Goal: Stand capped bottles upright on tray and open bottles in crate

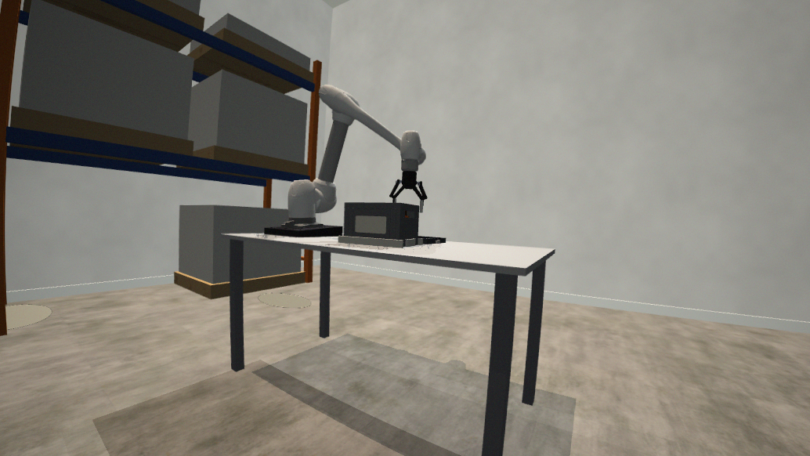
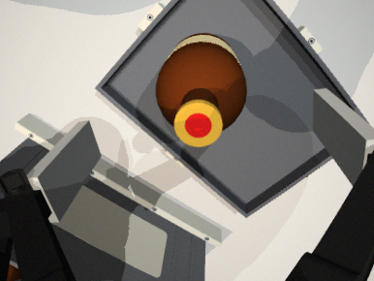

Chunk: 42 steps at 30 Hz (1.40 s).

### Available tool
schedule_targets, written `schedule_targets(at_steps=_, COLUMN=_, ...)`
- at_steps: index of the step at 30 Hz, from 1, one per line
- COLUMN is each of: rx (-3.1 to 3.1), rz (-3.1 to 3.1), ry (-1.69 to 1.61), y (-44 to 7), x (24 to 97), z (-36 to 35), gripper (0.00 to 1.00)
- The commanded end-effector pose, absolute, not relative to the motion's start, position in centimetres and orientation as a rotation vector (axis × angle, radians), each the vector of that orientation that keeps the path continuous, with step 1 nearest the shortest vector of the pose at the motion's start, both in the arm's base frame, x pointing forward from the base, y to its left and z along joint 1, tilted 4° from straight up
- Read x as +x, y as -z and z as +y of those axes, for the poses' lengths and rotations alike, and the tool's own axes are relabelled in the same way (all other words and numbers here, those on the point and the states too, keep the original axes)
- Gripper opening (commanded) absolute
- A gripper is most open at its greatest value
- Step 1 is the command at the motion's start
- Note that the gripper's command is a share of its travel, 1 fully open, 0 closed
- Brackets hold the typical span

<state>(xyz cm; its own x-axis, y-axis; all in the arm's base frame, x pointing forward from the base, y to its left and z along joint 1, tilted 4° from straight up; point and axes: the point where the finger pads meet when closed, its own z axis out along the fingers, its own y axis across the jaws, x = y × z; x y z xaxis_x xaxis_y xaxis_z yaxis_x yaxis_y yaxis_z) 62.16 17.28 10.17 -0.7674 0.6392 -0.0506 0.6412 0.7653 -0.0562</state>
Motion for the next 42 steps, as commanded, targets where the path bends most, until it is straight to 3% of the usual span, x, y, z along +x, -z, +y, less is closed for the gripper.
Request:
schedule_targets(at_steps=1, rx=1.061, rz=2.925, ry=0.109, y=-10.2, x=62.2, z=17.3, gripper=1.0)
schedule_targets(at_steps=9, rx=1.061, rz=2.925, ry=0.109, y=-10.2, x=62.2, z=17.3, gripper=1.0)
schedule_targets(at_steps=24, rx=1.061, rz=2.925, ry=0.109, y=-15.2, x=62.1, z=17.7, gripper=1.0)
schedule_targets(at_steps=42, rx=1.061, rz=2.925, ry=0.109, y=-16.2, x=62.1, z=17.7, gripper=1.0)
